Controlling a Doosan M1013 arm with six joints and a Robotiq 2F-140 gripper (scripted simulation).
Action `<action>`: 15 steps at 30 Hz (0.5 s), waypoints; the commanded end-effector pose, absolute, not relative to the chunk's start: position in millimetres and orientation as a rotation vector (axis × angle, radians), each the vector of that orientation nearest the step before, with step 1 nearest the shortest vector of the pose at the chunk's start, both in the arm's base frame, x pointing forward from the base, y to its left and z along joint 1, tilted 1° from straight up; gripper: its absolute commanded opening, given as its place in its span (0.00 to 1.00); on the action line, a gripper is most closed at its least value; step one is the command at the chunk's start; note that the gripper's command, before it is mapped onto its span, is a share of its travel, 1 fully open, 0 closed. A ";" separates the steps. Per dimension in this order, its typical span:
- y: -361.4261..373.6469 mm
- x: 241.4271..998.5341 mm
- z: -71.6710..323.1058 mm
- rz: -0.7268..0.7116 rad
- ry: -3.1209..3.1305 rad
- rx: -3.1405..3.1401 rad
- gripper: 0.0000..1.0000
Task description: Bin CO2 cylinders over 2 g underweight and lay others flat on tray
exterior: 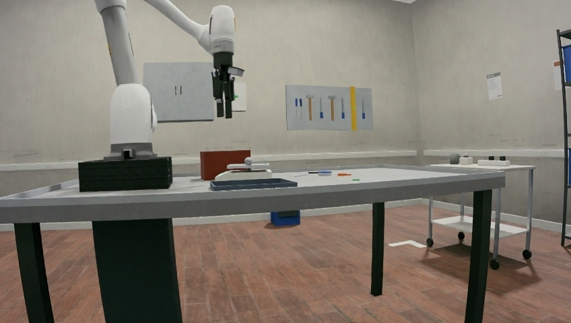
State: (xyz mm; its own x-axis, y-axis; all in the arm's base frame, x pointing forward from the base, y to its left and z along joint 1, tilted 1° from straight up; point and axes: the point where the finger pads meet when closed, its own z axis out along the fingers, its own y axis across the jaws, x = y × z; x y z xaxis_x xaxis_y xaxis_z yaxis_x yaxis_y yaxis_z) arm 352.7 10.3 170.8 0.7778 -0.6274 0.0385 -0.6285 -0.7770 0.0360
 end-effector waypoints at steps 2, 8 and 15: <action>12.1 340.4 180.8 0.002 -0.534 3.077 0.40; 12.1 340.0 179.8 -0.019 -0.346 3.116 0.40; 12.1 339.7 179.5 -0.020 -0.346 3.116 0.40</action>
